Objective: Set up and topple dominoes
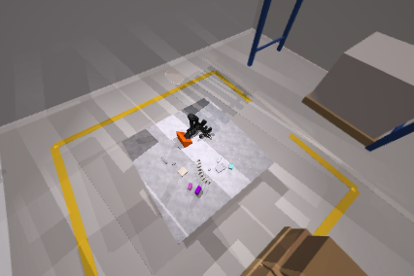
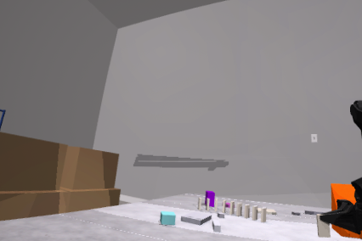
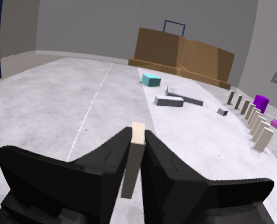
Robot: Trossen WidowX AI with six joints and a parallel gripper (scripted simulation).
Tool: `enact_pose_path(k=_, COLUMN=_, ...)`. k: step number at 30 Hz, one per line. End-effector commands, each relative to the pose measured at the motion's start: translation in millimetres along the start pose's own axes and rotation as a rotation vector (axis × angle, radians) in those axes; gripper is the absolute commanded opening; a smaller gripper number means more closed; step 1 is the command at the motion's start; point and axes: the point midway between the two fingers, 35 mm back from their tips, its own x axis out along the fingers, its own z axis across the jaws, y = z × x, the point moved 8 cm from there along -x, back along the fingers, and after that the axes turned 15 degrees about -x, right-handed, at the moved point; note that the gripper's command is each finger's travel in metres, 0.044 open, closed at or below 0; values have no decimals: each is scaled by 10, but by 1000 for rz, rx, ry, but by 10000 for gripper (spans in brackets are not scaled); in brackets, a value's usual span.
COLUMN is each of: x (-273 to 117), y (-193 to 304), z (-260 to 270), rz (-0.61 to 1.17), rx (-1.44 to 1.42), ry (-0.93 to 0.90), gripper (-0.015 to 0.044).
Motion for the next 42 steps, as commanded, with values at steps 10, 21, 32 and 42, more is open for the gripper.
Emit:
enact_pose_path(k=10, x=53, y=147, z=32, rz=0, rx=-1, ry=-2, gripper=21)
enact_pose_path(k=21, x=97, y=267, z=42, rz=1, rx=-3, ry=-3, gripper=21)
enact_pose_path(k=32, x=112, y=305, z=41, rz=2, rx=-3, ry=-3, gripper=21)
enact_pose_path(k=42, x=112, y=305, z=41, rz=2, rx=-3, ry=-3, gripper=179)
